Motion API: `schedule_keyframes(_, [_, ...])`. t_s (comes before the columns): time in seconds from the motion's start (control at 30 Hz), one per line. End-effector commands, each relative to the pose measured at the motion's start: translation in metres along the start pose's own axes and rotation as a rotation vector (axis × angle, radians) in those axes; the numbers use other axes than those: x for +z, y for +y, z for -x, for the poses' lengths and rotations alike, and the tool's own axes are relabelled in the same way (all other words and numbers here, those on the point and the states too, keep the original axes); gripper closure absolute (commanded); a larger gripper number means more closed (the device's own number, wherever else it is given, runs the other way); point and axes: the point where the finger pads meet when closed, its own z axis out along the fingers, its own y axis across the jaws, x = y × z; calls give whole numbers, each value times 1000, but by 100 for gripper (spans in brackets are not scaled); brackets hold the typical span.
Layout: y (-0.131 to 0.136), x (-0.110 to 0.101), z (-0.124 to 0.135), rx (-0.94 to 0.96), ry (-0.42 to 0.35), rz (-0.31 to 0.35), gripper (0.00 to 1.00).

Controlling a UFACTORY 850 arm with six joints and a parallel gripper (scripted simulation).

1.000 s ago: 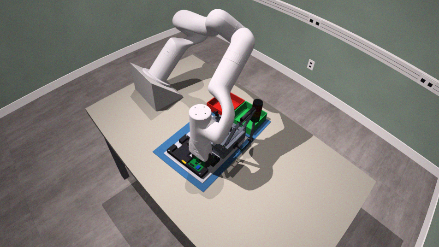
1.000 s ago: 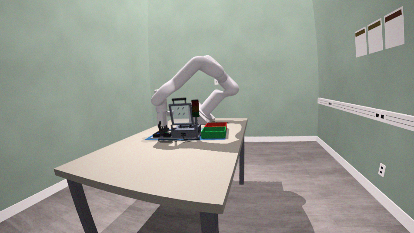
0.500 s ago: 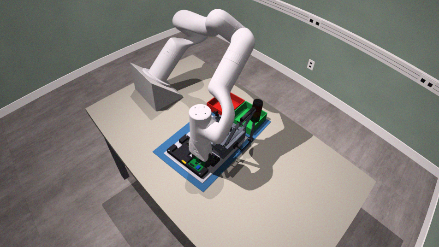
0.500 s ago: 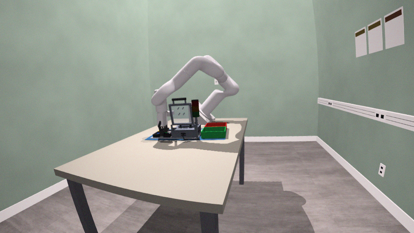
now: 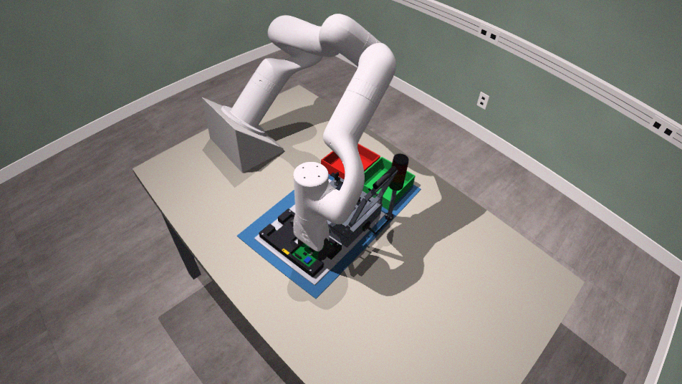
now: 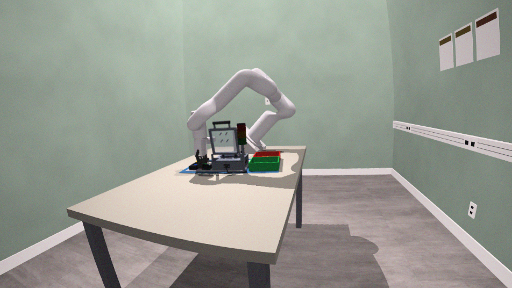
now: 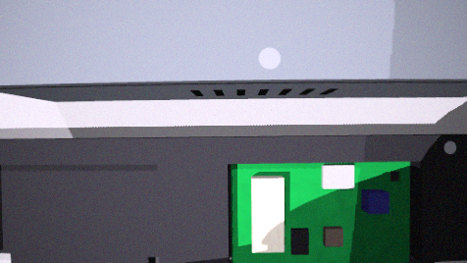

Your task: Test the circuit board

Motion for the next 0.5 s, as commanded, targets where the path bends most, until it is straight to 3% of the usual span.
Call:
schedule_keyframes(0.0, [1, -1, 0, -1, -1, 1, 21])
schedule_keyframes(0.47, [1, -7, 0, -1, -1, 1, 21])
